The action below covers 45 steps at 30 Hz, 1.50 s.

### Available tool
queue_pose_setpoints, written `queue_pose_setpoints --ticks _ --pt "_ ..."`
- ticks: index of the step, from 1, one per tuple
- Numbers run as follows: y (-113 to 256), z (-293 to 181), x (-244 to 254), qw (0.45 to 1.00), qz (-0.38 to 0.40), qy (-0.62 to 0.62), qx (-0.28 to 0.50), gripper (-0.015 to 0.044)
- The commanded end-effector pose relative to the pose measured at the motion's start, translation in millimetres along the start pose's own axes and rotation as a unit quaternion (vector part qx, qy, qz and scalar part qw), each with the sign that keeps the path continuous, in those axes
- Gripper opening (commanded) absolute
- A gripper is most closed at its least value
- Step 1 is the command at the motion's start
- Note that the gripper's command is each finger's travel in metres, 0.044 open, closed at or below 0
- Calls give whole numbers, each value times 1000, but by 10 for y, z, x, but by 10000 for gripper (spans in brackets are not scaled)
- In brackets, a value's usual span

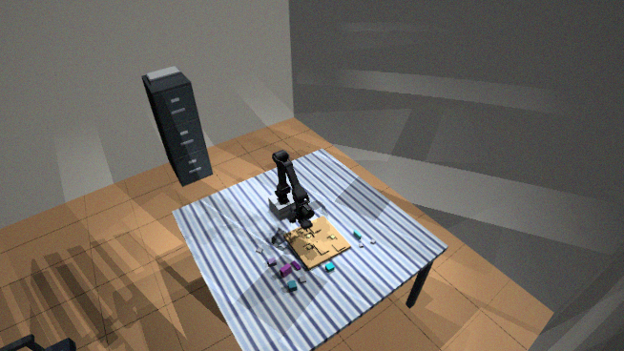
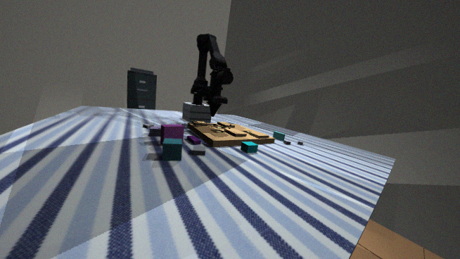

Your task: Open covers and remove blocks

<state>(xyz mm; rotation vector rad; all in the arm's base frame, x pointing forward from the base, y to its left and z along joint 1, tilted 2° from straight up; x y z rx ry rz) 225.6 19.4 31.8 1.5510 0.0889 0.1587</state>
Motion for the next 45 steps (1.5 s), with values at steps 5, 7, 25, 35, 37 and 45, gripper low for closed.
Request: queue_pose_setpoints --ticks 5,7,25,35,37,45 --pt "-310 8 -18 1000 -2 -2 0 0" --pt "-312 9 -16 1000 -2 -2 0 0" --pt "-425 1 -13 1000 -2 -2 0 0" --pt "-460 -83 19 1000 -2 -3 1 0" --pt "-461 -85 17 1000 -2 -3 1 0" --pt "-461 -85 13 1000 -2 -3 1 0"
Point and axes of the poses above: the point midway between the two fingers, 35 mm back from their tips, its own y axis back along the fingers, its own x axis across the jaws, z = x × y, the point moved 3 cm from there along y, back along the fingers, and after that the axes turned 10 degrees about y, right-handed, at the moved point
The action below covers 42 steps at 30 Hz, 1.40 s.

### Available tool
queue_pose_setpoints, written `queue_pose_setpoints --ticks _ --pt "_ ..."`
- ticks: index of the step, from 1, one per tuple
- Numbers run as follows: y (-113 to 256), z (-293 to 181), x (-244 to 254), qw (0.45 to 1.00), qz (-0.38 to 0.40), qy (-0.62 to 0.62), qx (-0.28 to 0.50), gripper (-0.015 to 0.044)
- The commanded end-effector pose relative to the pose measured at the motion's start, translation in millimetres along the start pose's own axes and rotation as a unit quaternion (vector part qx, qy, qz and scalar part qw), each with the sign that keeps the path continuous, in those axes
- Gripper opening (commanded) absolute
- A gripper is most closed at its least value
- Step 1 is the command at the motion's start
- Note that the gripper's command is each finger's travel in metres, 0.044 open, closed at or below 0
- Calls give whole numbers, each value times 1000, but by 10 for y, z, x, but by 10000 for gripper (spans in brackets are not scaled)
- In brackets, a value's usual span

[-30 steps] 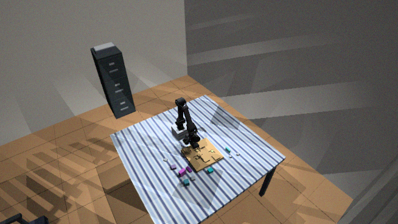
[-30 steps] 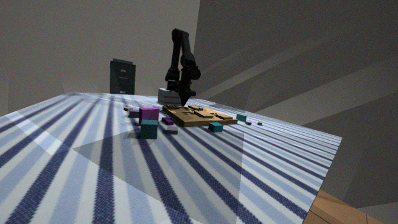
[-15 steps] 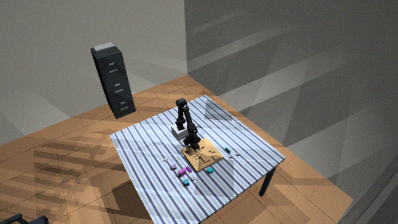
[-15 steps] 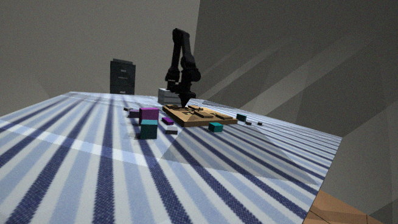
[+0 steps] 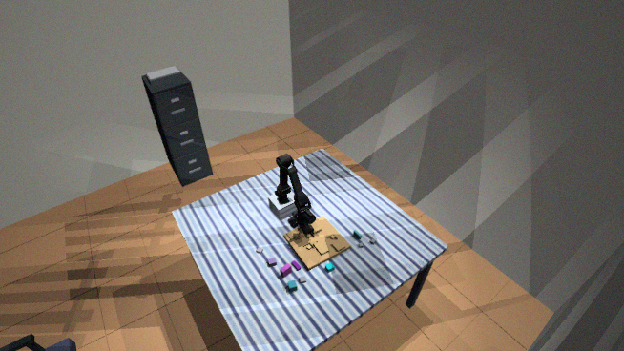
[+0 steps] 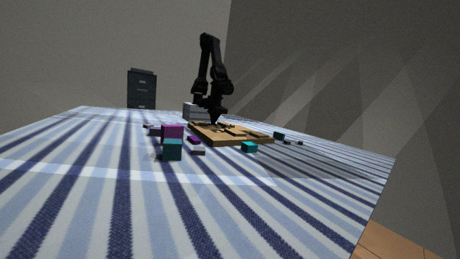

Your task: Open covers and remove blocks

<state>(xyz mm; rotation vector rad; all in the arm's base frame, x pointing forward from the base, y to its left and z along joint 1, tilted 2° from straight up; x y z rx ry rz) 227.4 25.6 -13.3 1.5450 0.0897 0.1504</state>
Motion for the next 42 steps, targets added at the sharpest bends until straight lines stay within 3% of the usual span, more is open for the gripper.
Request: queue_pose_setpoints --ticks 1,42 --pt "-10 -18 4 1000 1 -1 4 0" --pt "99 16 4 1000 1 -1 3 0"
Point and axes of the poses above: the point midway between the two fingers, 35 mm back from their tips, its own y axis back along the fingers, its own x axis across the jaws, z = x × y, the point moved 3 cm from there along y, back along the fingers, and after that the axes turned 10 degrees about y, right-handed, at the moved point
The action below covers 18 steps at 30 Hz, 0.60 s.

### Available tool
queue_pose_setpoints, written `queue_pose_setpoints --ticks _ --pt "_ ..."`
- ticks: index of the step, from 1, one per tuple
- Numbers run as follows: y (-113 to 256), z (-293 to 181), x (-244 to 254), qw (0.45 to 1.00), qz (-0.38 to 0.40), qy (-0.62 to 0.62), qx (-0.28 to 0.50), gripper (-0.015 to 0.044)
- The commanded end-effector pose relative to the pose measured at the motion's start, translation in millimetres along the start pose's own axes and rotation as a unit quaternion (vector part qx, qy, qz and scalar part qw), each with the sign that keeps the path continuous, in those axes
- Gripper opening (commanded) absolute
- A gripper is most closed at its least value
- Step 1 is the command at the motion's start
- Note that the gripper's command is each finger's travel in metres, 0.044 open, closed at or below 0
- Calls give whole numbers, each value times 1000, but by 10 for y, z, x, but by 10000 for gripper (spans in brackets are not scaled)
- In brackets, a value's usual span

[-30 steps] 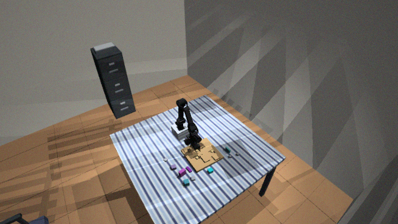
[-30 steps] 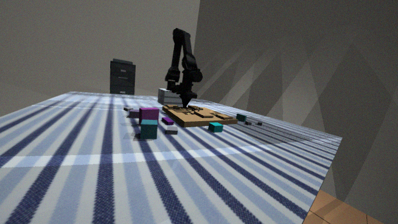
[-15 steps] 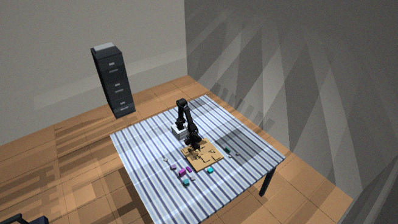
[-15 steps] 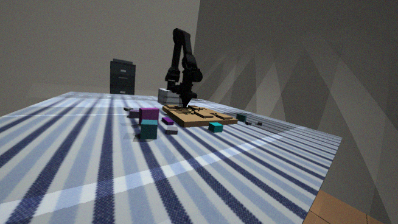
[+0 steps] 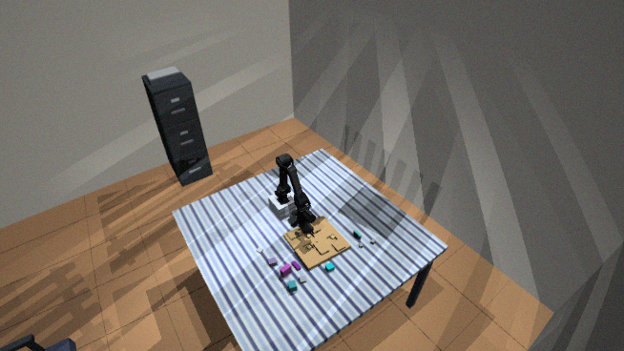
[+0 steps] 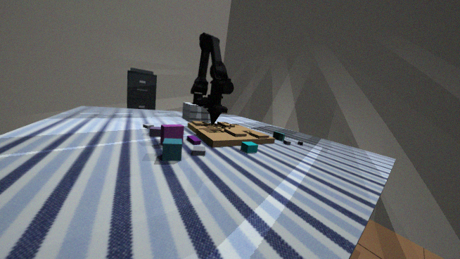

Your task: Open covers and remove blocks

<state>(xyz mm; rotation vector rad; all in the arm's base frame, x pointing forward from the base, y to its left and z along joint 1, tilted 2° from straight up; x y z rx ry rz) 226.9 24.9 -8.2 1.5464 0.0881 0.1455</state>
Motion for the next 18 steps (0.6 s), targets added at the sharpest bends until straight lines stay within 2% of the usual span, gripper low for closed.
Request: queue_pose_setpoints --ticks 1,7,15,18 --pt "59 12 6 1000 2 1 2 0" --pt "205 11 21 1000 1 0 1 144" --pt "562 22 9 1000 2 1 3 144" --pt "592 23 5 1000 2 1 3 144"
Point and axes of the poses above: the point midway between the two fingers, 35 mm back from their tips, its own y axis back along the fingers, its own x axis across the jaws, z = x × y, the point moved 3 cm from there along y, back along the fingers, and after that the axes turned 10 degrees about y, right-handed, at the moved point
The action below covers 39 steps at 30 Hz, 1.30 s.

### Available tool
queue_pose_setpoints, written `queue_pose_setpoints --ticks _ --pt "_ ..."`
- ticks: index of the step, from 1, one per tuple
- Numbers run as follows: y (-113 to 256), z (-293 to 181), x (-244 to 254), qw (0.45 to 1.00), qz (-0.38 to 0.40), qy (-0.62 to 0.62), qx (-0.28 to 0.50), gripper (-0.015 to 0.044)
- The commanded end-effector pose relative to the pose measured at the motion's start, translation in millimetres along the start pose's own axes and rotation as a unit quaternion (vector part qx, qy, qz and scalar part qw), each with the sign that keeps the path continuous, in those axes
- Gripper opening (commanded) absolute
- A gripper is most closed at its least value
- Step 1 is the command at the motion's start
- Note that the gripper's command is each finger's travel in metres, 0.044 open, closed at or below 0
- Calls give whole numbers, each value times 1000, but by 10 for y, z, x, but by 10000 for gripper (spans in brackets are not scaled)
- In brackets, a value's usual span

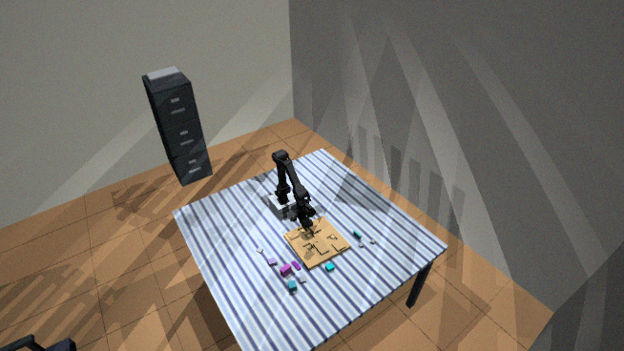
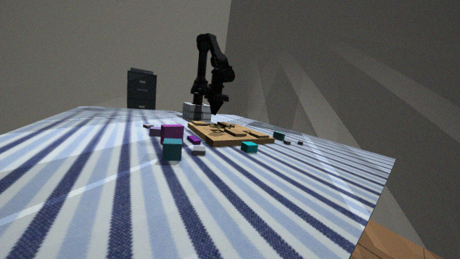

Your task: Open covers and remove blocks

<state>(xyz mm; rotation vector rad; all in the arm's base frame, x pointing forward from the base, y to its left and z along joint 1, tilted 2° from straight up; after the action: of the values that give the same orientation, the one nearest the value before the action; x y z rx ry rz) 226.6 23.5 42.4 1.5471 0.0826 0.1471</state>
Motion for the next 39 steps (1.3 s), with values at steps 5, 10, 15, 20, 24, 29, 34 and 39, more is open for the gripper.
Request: queue_pose_setpoints --ticks 5,10,15,20,24,29,34,39 --pt "46 -4 -4 1000 0 2 3 144" --pt "-74 -5 0 1000 0 2 3 144" --pt "-202 -5 -7 1000 0 3 3 144" --pt "-264 -8 -11 1000 0 3 3 144" --pt "-264 -9 -9 1000 0 3 3 144" --pt "-264 -9 -9 1000 0 3 3 144" --pt "-264 -9 -9 1000 0 3 3 144" --pt "-264 -9 -9 1000 0 3 3 144"
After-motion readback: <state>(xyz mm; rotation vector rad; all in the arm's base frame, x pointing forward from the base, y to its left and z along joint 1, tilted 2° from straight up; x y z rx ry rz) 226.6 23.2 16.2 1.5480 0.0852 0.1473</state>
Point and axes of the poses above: the point midway between the two fingers, 35 mm back from their tips, its own y axis back along the fingers, its own x axis across the jaws, z = x × y, the point moved 3 cm from there along y, back along the fingers, and after that the axes turned 10 degrees about y, right-handed, at the moved point
